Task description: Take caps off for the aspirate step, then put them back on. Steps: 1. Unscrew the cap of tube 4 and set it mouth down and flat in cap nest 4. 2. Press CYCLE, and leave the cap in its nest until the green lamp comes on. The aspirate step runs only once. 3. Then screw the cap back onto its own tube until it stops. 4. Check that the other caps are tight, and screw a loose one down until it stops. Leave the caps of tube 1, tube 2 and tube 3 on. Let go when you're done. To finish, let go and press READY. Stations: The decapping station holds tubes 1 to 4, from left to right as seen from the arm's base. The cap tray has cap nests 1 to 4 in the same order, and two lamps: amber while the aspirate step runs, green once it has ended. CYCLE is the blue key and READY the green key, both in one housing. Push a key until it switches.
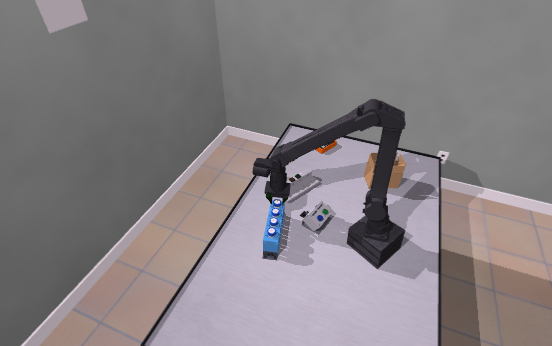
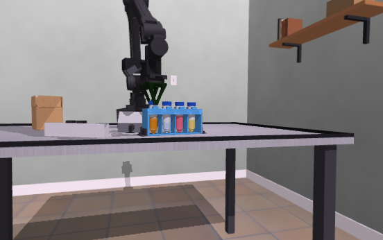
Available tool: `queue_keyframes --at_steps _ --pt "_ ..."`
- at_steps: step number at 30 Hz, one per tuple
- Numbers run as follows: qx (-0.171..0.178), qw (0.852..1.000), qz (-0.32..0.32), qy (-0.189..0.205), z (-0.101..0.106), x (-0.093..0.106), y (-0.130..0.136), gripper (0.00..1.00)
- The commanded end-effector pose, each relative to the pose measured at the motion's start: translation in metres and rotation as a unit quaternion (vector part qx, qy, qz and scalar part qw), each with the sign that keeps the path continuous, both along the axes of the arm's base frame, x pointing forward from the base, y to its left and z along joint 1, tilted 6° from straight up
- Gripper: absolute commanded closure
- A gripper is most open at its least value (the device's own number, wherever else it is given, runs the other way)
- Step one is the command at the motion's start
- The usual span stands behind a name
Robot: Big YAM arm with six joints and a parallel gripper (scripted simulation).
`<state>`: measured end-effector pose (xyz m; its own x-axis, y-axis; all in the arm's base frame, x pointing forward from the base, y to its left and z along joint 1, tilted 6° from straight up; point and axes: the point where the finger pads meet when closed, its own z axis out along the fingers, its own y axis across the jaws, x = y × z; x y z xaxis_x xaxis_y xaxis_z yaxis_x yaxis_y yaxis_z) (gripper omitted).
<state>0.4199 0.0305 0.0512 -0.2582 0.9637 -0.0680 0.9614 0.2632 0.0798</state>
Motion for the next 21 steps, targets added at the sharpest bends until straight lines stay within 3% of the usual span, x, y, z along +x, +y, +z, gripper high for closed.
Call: queue_keyframes --at_steps 1,10,11,21 --pt "0.005 0.994 -0.105 -0.003 -0.003 0.004 -0.006 0.51" --pt "0.005 0.995 -0.104 -0.003 -0.002 0.005 -0.004 0.51" --pt "0.009 0.995 -0.095 -0.017 0.009 0.011 0.0 1.0" --pt "0.009 0.995 -0.095 -0.017 0.009 0.011 0.0 1.0"
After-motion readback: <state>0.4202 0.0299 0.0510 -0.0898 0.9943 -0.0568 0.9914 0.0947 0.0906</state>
